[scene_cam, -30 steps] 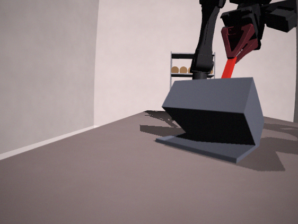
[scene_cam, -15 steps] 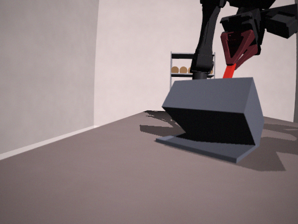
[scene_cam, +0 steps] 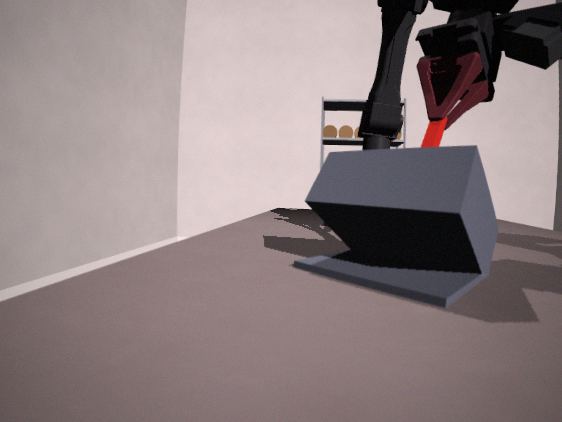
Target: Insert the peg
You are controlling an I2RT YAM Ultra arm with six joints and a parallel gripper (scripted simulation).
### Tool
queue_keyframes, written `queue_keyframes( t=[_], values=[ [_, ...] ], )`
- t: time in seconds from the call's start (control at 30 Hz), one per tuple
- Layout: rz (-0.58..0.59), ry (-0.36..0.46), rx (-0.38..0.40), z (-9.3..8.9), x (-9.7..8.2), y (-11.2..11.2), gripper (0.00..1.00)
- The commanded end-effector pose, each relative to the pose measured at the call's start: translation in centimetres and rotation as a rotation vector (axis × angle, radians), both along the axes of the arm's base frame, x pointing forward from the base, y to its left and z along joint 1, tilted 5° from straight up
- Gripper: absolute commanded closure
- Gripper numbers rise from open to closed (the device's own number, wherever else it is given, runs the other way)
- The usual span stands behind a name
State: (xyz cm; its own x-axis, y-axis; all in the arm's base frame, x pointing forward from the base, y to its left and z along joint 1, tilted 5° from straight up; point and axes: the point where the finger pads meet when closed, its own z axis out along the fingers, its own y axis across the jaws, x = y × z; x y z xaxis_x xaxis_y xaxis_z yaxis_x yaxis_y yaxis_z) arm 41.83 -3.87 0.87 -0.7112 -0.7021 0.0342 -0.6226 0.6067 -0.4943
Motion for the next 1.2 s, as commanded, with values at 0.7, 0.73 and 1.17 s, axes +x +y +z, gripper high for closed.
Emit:
queue_keyframes(
  t=[0.7,0.73,1.17],
  values=[
    [-0.007,-0.047,0.006,0.7,0.3,0.0,1.00],
    [-0.007,-0.047,0.006,0.7,0.4,0.0,1.00],
    [-0.007,-0.047,0.006,0.1,0.4,-0.1,1.00]
  ],
)
